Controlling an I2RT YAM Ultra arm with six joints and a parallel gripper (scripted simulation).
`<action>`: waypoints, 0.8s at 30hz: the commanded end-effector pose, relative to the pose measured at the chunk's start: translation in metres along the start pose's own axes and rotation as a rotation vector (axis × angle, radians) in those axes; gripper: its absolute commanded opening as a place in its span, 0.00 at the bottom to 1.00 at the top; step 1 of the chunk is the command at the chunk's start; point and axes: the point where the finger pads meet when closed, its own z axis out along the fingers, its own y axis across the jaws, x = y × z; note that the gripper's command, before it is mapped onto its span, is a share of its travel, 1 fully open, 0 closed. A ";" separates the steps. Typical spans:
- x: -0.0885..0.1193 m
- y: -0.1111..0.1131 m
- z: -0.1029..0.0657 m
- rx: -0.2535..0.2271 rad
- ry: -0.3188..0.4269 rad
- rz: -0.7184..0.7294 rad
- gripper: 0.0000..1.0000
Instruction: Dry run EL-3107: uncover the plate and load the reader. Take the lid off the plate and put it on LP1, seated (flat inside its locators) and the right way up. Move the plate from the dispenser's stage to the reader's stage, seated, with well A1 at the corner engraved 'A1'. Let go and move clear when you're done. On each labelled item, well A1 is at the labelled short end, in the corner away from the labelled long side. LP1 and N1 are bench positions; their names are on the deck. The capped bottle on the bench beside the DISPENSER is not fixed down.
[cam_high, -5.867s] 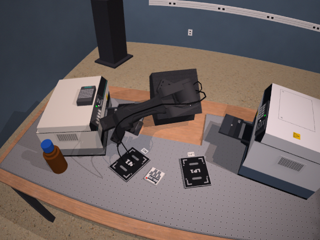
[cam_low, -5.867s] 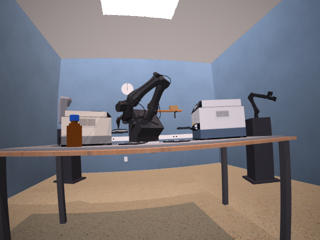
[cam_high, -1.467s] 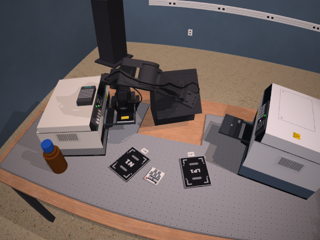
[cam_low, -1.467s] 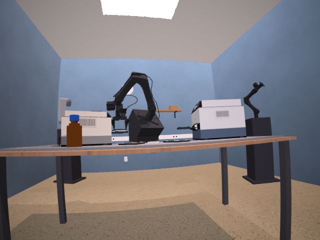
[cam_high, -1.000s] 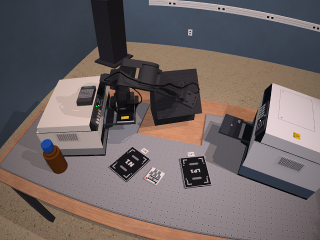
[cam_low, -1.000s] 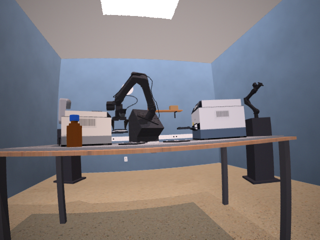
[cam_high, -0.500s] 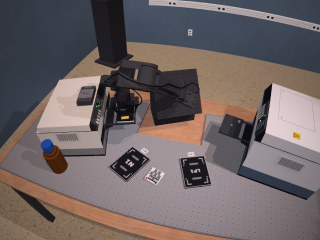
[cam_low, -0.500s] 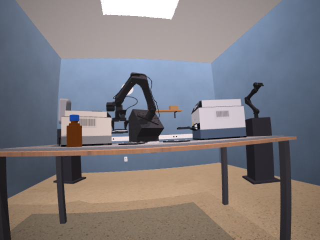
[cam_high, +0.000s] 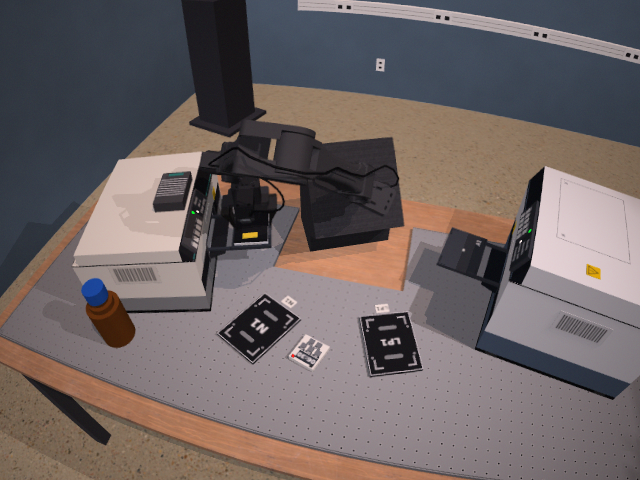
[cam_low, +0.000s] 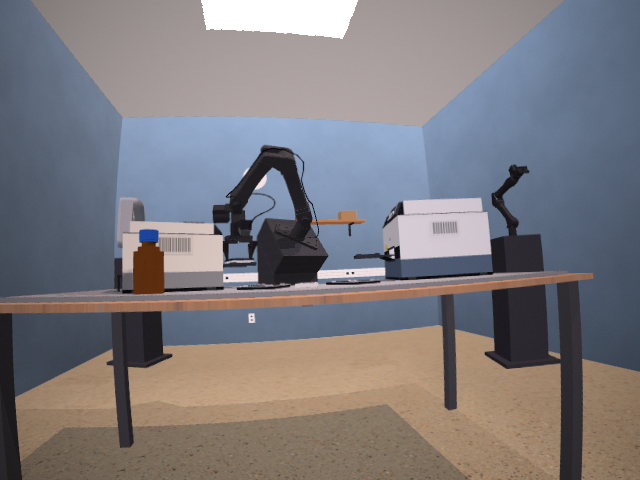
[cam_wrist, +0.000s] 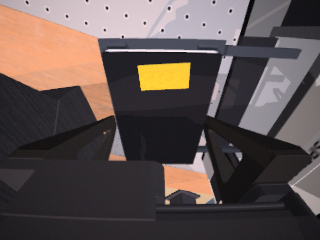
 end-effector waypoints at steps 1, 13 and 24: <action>0.000 -0.003 -0.003 0.015 -0.005 0.006 0.97; 0.000 -0.003 -0.003 0.015 -0.005 0.006 0.88; 0.000 -0.003 -0.003 0.015 -0.005 0.006 0.85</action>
